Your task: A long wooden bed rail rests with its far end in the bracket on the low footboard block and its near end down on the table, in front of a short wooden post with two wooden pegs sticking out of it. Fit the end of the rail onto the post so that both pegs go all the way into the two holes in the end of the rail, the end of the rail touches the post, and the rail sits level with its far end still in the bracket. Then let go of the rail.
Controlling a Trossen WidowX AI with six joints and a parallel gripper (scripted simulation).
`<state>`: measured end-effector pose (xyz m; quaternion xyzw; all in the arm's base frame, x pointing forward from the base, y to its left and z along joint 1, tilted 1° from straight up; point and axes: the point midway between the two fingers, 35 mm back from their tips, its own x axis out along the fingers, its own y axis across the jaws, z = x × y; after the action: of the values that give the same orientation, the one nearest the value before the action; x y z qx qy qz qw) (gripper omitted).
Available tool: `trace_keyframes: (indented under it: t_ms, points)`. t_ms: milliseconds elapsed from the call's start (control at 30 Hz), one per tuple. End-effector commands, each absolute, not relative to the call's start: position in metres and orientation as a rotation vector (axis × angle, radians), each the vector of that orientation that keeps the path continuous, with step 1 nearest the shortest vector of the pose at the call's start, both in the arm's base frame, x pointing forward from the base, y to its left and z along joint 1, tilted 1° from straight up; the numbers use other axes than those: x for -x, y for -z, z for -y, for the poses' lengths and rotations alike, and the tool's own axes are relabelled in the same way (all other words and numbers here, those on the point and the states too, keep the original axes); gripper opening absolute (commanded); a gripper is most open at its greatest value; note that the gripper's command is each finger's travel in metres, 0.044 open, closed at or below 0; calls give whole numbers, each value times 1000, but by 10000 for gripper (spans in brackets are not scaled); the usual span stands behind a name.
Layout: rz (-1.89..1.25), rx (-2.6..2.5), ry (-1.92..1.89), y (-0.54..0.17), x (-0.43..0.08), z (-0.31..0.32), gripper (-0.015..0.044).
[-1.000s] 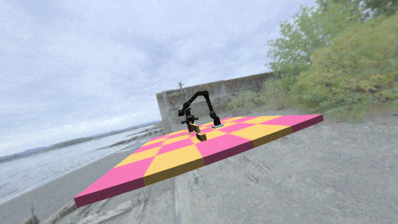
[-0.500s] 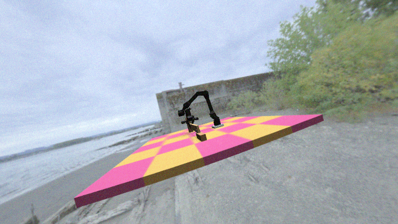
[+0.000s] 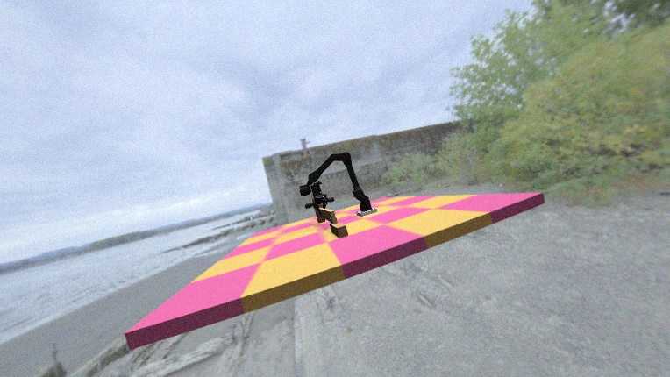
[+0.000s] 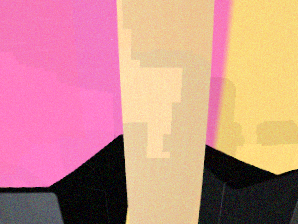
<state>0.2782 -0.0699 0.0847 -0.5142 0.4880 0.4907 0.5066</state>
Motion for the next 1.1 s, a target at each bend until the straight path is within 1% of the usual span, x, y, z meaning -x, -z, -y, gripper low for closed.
trace_keyframes:
  t_ms: [0,1067]
  points:
    - [-1179,1245,-1177,-87,-279,71,0]
    - [-1179,1245,-1178,-85,-279,67,0]
